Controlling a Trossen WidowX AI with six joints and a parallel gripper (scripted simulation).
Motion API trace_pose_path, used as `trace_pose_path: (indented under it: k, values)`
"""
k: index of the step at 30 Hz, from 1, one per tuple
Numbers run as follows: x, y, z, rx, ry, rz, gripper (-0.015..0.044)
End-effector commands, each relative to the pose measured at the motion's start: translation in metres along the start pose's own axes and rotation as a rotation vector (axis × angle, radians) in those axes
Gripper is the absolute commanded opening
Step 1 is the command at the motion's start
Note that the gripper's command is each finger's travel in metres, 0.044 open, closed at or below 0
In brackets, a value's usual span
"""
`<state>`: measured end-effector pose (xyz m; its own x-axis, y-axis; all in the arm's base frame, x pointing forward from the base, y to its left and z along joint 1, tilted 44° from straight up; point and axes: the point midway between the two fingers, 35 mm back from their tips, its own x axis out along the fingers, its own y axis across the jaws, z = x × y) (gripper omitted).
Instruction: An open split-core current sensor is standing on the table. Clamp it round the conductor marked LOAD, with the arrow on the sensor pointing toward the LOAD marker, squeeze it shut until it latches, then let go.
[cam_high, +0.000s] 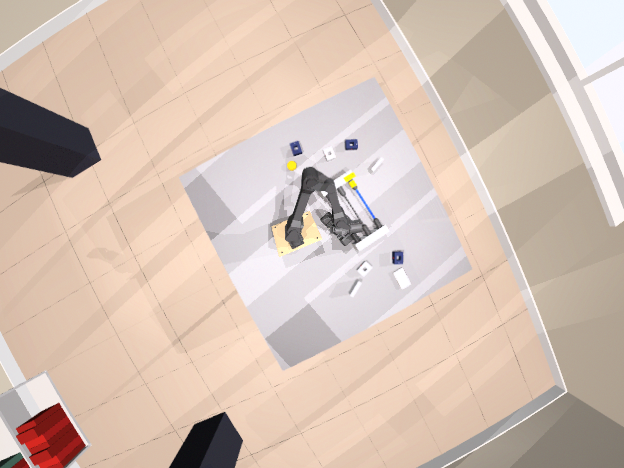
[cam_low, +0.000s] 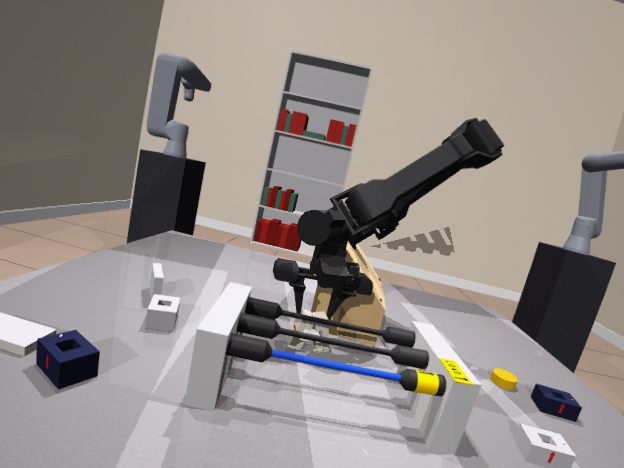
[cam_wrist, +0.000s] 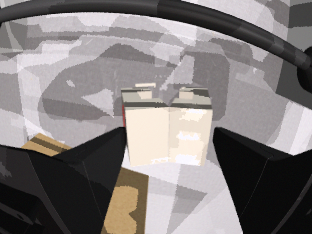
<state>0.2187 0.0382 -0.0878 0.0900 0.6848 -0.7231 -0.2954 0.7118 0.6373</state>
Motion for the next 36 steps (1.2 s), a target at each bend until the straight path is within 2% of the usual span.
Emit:
trace_pose_path:
  k: [1,6,14,15,28,36]
  values:
    - [0.0,0.0,0.0,-0.002,0.0,-0.001,0.0253]
    - [0.0,0.0,0.0,-0.002,0.0,-0.001,0.022]
    - [-0.027,-0.006,0.004,0.002,0.003,-0.011,0.001]
    - [-0.033,-0.007,0.004,0.003,0.004,-0.012,0.0]
    - [-0.108,-0.003,0.0,0.008,0.007,-0.002,0.0]
    - [-0.119,-0.003,0.005,-0.036,0.006,0.001,0.0]
